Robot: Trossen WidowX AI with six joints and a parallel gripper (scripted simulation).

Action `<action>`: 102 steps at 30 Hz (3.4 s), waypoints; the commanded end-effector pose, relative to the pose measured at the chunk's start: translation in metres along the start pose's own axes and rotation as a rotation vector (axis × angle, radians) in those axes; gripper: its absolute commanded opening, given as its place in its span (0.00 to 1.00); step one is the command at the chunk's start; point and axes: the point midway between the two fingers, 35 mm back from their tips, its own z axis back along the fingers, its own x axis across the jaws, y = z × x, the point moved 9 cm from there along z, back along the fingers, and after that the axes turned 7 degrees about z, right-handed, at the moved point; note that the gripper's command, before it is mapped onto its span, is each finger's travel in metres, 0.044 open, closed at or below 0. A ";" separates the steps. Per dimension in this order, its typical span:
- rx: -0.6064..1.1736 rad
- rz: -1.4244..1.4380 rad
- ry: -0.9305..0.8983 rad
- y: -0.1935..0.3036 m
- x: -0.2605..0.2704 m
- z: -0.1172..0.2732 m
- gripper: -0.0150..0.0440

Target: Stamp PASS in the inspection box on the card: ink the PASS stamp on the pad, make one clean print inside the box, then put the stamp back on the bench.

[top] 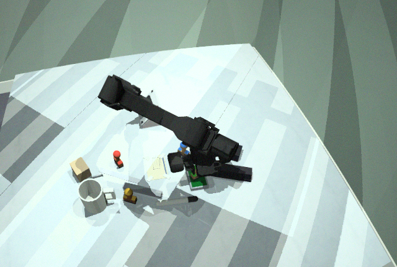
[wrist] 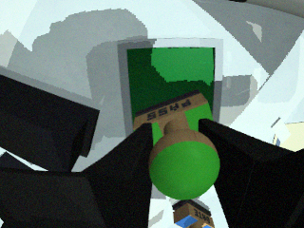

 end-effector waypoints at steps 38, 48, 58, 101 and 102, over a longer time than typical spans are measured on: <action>0.000 0.001 0.003 -0.001 0.000 0.013 0.25; 0.000 0.001 0.002 -0.002 0.000 0.029 0.25; 0.000 0.002 0.001 -0.001 0.000 0.045 0.25; 0.018 1.129 0.003 0.101 -0.105 0.058 0.25; 0.018 1.134 0.003 0.102 -0.106 0.058 0.25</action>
